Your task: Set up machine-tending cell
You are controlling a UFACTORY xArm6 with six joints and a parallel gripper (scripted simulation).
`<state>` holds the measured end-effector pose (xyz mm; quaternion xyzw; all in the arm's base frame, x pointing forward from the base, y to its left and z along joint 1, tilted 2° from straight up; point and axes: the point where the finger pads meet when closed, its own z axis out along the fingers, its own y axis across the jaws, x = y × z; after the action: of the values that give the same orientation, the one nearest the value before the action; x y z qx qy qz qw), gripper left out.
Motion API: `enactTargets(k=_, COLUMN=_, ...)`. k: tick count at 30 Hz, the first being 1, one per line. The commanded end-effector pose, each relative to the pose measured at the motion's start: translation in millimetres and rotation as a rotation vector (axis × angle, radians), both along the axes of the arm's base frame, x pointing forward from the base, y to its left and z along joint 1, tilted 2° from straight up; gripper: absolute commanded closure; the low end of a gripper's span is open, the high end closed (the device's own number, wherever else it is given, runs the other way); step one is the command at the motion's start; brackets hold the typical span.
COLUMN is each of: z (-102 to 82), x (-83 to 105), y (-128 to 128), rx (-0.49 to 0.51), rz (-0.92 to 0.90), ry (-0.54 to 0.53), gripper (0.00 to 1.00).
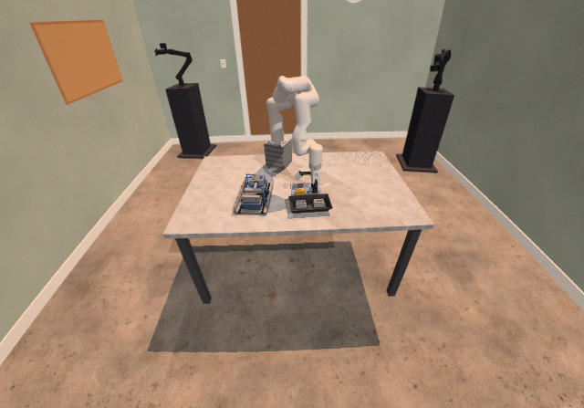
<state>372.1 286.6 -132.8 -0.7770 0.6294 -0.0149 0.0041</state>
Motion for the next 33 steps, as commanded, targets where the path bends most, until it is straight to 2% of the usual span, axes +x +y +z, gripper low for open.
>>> enactTargets(k=1, z=1.3, x=1.3, y=1, rx=0.002, rz=0.000, ry=-0.003, gripper=1.00)
enactTargets(k=18, z=4.6, x=1.2, y=1, rx=0.002, rz=0.000, ry=-0.003, gripper=1.00)
enactTargets(k=25, z=15.0, x=0.9, y=1, rx=0.002, rz=0.000, ry=-0.003, gripper=1.00)
enactTargets(k=33, z=46.4, x=-0.1, y=1, rx=0.002, rz=0.000, ry=-0.003, gripper=1.00)
